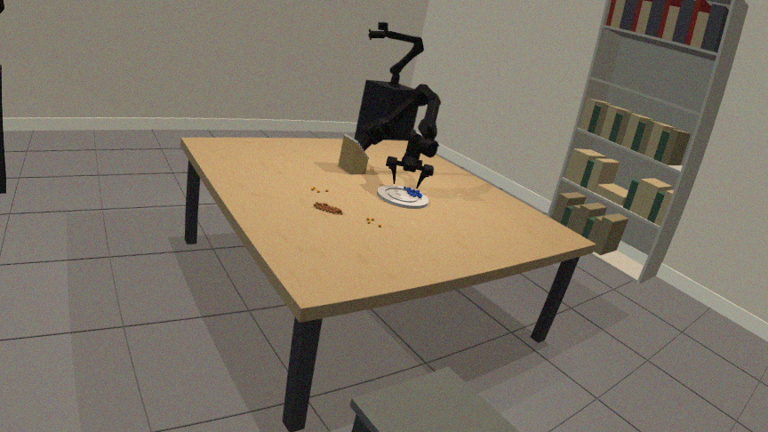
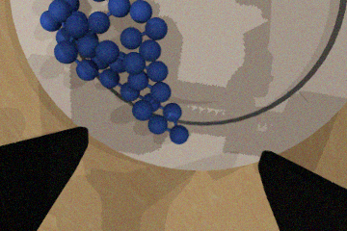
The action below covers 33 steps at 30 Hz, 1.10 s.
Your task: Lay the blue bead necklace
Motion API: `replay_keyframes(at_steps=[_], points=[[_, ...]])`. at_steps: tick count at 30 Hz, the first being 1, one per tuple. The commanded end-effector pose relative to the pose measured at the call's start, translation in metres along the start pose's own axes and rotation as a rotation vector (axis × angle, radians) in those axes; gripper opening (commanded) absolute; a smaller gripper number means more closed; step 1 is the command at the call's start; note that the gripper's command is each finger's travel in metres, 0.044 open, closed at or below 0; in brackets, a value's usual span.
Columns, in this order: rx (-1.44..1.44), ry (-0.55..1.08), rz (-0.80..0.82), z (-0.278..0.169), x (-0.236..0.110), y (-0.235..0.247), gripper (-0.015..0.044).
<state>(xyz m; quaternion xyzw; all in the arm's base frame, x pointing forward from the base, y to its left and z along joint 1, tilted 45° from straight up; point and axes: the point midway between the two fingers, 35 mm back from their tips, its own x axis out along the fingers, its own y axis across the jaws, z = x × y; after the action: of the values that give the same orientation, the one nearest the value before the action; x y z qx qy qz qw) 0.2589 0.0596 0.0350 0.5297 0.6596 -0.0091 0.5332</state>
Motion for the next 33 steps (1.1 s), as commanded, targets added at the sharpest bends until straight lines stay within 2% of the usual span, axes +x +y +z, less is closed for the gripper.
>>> replay_keyframes(at_steps=[1, 9, 12, 19, 21, 33], points=[[-0.002, 0.0, 0.0, 0.0, 0.0, 0.0, 0.044], [-0.002, 0.0, 0.0, 0.0, 0.0, 0.0, 0.044], [-0.122, 0.0, 0.0, 0.001, -0.005, 0.0, 0.0361], [-0.677, -0.001, -0.002, 0.006, -0.03, -0.001, 0.0177], [-0.73, 0.0, -0.001, 0.006, -0.032, -0.001, 0.0125], [-0.73, 0.0, -0.001, 0.006, -0.031, -0.001, 0.012]])
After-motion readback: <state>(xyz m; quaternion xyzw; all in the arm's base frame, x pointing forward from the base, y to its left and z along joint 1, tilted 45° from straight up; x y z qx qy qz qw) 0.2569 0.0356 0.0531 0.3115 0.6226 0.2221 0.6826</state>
